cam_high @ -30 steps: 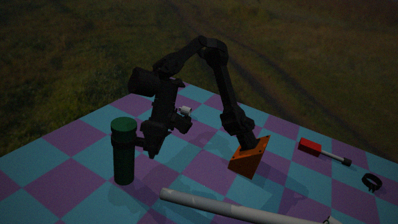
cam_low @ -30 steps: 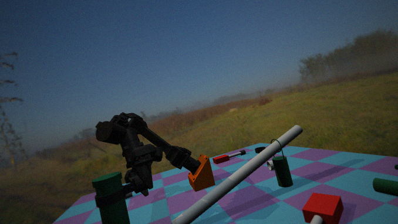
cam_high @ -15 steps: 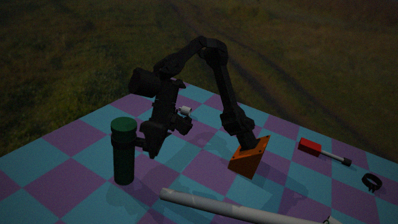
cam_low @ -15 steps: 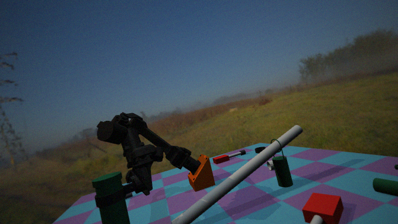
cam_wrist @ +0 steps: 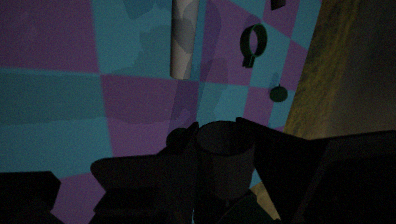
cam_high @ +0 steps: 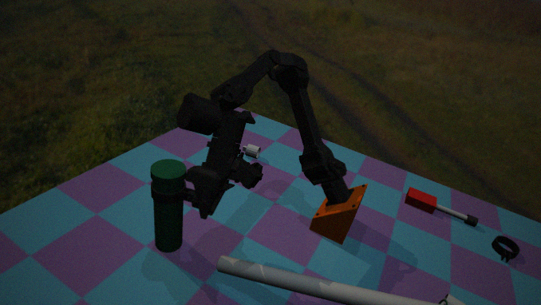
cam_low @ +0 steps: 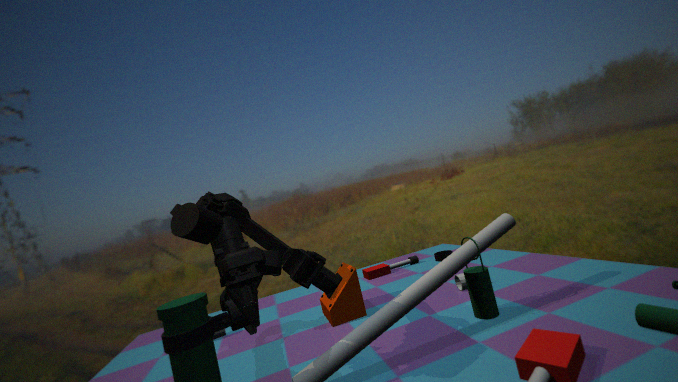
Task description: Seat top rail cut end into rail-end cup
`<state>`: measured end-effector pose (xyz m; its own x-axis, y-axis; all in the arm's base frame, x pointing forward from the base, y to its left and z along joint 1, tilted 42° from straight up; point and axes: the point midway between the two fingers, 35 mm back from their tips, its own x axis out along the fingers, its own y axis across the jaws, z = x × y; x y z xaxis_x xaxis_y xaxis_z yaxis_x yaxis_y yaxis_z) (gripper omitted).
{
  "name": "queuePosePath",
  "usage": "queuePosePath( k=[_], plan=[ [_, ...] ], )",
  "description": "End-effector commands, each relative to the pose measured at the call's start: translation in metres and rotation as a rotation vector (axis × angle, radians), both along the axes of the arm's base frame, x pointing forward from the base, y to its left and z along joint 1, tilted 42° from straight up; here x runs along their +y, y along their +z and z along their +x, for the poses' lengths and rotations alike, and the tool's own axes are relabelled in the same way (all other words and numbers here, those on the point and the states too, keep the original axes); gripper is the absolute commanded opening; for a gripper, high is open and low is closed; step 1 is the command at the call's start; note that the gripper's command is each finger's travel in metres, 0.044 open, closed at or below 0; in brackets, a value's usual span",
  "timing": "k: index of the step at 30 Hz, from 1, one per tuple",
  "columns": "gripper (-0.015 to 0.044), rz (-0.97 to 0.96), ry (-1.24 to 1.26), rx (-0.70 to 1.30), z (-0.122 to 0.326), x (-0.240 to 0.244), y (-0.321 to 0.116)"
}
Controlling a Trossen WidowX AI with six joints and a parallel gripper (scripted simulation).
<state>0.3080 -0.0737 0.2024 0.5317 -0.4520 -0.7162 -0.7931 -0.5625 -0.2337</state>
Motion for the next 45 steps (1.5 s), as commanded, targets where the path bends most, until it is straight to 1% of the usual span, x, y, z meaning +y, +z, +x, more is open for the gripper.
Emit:
queuePosePath(
  k=[1, 30, 45],
  plan=[
    [0.0000, 0.004, -0.019, -0.020, 0.003, 0.001, -0.002],
    [0.0000, 0.017, -0.152, -0.141, 0.019, 0.004, -0.003],
    [0.0000, 0.014, -0.126, -0.117, 0.016, 0.004, -0.003]
  ],
)
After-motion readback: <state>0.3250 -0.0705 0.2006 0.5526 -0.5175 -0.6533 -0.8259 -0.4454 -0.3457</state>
